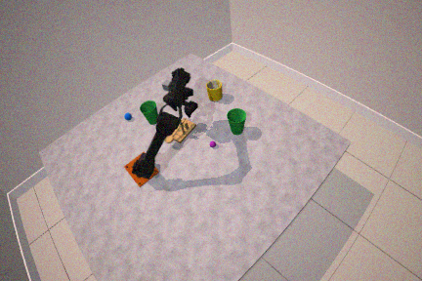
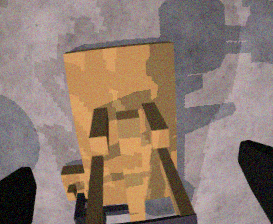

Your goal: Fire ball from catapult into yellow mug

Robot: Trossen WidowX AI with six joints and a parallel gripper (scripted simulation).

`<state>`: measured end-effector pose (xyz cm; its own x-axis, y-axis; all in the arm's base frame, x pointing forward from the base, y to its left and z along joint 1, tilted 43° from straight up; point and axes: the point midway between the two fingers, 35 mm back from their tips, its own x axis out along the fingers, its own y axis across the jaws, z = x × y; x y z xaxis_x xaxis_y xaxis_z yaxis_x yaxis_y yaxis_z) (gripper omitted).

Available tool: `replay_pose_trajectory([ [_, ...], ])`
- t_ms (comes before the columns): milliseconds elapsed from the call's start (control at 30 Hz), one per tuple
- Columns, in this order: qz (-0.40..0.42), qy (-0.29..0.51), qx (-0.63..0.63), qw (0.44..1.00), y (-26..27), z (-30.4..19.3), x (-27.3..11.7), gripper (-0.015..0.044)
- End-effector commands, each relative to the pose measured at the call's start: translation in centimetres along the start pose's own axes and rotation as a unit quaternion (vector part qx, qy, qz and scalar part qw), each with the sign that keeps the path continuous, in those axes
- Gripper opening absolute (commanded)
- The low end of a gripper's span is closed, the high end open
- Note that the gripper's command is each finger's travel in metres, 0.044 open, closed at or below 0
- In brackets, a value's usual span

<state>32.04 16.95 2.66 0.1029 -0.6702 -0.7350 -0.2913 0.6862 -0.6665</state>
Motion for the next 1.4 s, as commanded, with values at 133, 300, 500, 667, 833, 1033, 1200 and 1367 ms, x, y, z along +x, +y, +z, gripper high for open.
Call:
replay_pose_trajectory([
  [133,0.001,-0.005,0.0,1.0,0.1,0.0,-0.9,0.044],
  [300,-0.001,-0.005,-0.002,1.0,0.1,-0.4,-1.1,0.044],
  [500,-0.001,-0.005,-0.002,1.0,0.1,-0.5,2.8,0.044],
  [667,-0.001,-0.005,-0.002,1.0,0.1,-0.4,3.2,0.044],
  [833,-0.001,-0.005,-0.002,1.0,0.1,-0.4,4.0,0.044],
  [1033,-0.001,-0.005,-0.002,1.0,0.1,-0.3,5.0,0.044],
  [1200,-0.001,-0.005,-0.001,1.0,0.1,-0.3,5.8,0.044],
  [1367,-0.002,-0.005,-0.001,1.0,0.1,-0.3,6.6,0.044],
])
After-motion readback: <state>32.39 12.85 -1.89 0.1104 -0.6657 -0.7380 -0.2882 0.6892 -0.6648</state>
